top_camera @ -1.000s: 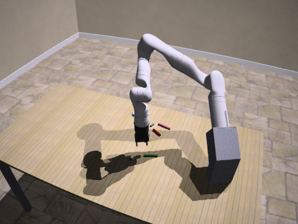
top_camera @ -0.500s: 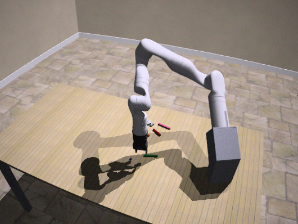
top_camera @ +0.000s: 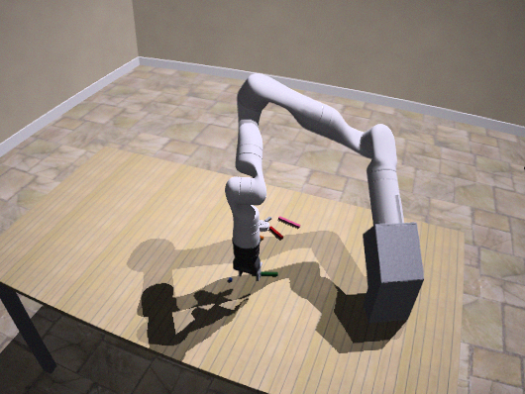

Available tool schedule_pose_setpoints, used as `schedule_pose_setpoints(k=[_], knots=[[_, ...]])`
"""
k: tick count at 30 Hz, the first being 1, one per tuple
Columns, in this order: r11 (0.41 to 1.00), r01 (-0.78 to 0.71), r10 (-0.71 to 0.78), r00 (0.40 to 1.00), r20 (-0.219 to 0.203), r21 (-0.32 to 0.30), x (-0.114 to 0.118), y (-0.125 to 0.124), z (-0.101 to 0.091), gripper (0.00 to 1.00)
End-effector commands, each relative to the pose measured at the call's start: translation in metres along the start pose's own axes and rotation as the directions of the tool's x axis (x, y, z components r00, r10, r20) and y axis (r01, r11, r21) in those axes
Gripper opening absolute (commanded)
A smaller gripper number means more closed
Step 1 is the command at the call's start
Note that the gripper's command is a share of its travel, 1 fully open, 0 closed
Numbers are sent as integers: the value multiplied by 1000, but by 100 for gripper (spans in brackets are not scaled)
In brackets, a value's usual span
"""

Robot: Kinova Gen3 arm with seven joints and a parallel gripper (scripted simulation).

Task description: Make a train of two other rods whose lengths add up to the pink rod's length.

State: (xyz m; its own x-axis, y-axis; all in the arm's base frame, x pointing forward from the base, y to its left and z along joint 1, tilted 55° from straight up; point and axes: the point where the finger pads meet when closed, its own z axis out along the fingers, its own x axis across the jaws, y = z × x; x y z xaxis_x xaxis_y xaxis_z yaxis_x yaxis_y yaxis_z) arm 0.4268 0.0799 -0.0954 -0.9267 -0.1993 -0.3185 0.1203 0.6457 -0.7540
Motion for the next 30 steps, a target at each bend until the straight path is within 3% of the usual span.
schedule_pose_setpoints(k=[1, 30], knots=[[1000, -7, 7, 1000, 3, 1, 3, 5, 1, 100], [999, -35, 35, 999, 5, 1, 4, 9, 2, 100]])
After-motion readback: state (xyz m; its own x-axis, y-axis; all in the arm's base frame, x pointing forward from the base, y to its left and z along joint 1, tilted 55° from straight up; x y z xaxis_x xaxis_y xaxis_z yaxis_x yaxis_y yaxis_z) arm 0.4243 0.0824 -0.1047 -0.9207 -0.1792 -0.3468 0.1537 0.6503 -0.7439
